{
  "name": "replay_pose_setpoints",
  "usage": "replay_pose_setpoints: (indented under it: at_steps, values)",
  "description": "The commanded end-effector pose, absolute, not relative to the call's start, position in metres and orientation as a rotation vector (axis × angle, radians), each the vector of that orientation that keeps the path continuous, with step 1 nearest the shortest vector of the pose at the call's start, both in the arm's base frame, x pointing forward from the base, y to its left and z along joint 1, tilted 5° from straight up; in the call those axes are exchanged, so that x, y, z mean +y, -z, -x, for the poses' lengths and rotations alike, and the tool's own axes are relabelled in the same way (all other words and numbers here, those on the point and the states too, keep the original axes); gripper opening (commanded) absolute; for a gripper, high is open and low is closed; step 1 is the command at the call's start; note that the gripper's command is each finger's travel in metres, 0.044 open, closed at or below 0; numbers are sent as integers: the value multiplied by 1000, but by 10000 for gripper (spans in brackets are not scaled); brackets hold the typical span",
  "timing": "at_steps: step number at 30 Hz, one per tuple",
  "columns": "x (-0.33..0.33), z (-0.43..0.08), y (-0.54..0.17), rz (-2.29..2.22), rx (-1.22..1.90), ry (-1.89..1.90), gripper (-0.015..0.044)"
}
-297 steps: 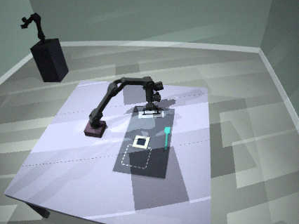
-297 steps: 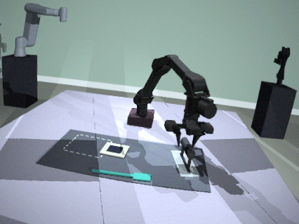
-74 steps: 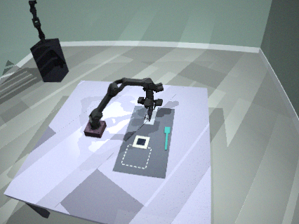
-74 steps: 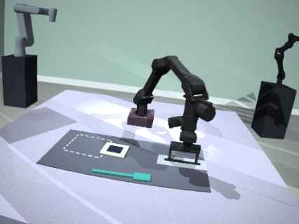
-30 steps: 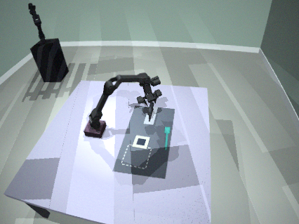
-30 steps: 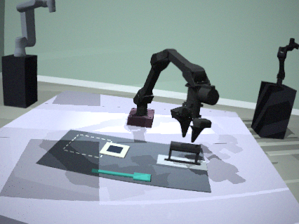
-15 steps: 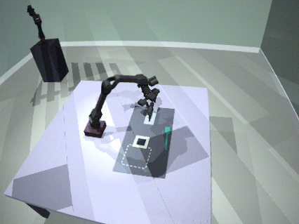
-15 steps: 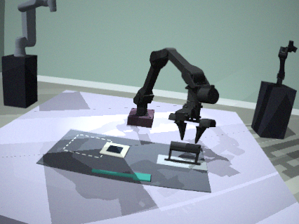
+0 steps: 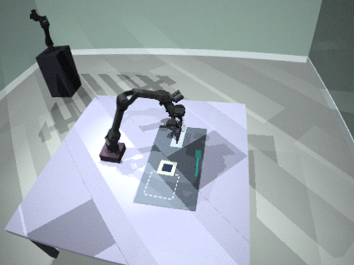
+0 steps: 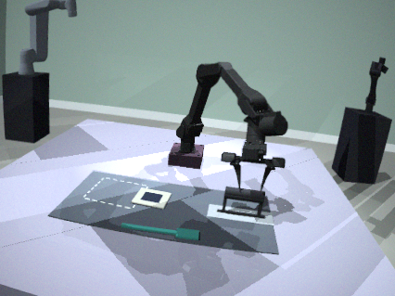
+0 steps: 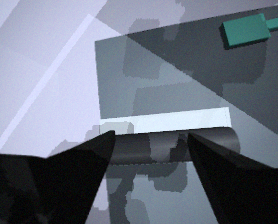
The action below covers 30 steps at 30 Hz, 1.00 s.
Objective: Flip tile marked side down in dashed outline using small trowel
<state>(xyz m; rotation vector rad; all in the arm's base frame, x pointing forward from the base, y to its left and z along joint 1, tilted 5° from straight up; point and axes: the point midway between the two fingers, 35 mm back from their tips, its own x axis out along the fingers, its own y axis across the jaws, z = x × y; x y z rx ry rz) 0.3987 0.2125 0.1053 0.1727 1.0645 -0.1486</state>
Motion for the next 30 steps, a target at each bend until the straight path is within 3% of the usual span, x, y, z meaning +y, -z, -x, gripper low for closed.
replay_pose_setpoints:
  at_steps: [1,30]
  values:
    - [213,-398,-106,-66,1032,79,300]
    - [206,-376,-90,840,748,-297,300]
